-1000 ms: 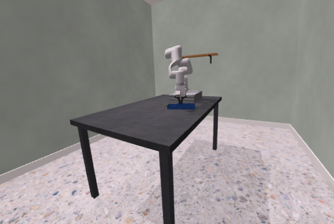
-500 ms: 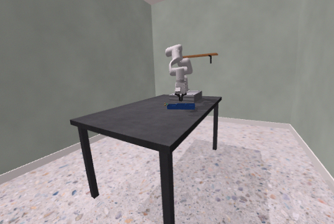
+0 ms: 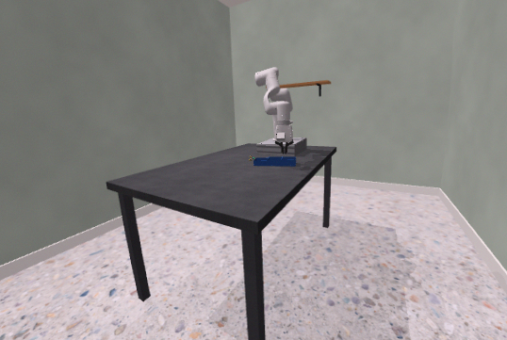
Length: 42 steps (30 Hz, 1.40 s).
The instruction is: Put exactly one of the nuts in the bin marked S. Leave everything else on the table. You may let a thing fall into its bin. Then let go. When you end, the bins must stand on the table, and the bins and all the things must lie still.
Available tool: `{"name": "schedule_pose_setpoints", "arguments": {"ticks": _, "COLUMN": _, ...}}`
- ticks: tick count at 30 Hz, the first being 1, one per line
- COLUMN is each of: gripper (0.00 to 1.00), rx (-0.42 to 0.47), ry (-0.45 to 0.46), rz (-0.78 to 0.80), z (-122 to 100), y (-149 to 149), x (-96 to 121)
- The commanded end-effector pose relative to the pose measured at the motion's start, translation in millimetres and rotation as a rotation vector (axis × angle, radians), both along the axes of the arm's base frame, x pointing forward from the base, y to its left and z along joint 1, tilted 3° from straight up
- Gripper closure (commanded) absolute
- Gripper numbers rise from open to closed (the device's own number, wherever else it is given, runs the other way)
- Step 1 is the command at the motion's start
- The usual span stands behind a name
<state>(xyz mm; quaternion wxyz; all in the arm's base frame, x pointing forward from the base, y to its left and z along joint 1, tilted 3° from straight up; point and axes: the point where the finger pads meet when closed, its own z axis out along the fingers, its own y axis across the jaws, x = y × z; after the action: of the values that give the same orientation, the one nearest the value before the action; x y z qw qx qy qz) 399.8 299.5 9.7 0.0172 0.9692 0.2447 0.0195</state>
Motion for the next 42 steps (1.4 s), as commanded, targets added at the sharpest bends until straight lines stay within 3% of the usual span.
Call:
{"name": "schedule_pose_setpoints", "arguments": {"ticks": 1, "gripper": 0.93, "rx": 0.002, "ry": -0.004, "rz": 0.001, "z": 0.7, "y": 20.7, "x": -9.0}}
{"name": "schedule_pose_setpoints", "arguments": {"ticks": 10, "gripper": 0.93, "rx": 0.002, "ry": -0.004, "rz": 0.001, "z": -7.3, "y": 20.6, "x": -8.6}}
{"name": "schedule_pose_setpoints", "arguments": {"ticks": 25, "gripper": 0.93, "rx": 0.002, "ry": -0.004, "rz": 0.001, "z": -47.3, "y": 19.6, "x": -6.7}}
{"name": "schedule_pose_setpoints", "arguments": {"ticks": 42, "gripper": 0.93, "rx": 0.002, "ry": -0.004, "rz": 0.001, "z": -51.7, "y": 19.6, "x": -6.5}}
